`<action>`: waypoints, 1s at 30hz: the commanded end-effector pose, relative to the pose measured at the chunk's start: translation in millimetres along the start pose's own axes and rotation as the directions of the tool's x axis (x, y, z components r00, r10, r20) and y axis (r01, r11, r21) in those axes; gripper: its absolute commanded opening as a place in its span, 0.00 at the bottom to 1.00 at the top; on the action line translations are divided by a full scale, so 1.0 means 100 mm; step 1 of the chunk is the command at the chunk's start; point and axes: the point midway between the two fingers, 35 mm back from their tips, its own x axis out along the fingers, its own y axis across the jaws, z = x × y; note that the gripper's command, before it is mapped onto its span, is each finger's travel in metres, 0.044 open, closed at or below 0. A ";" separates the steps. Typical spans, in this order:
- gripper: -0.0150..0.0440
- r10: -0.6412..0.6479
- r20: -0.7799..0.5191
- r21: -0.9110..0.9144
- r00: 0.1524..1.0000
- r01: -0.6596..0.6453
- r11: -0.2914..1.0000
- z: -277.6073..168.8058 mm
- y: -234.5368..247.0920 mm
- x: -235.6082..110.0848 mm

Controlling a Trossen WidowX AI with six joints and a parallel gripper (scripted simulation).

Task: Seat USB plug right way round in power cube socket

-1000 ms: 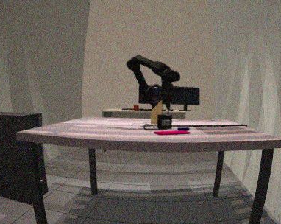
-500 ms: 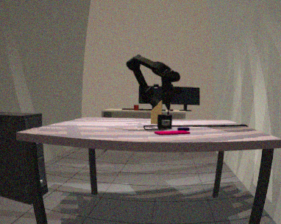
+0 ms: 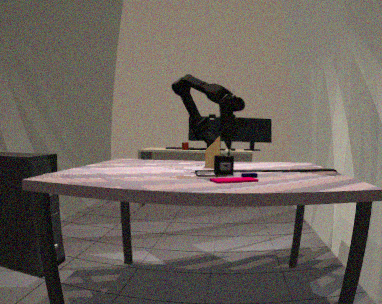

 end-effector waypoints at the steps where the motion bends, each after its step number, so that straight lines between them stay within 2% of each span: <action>1: 0.25 0.003 -0.006 -0.001 1.000 -0.003 1.000 -0.02 0.00 0.03; 26: 0.25 0.003 -0.006 -0.001 1.000 -0.003 1.000 -0.02 0.00 0.03; 30: 0.42 0.000 0.000 -0.001 1.000 0.000 1.000 0.00 0.00 0.00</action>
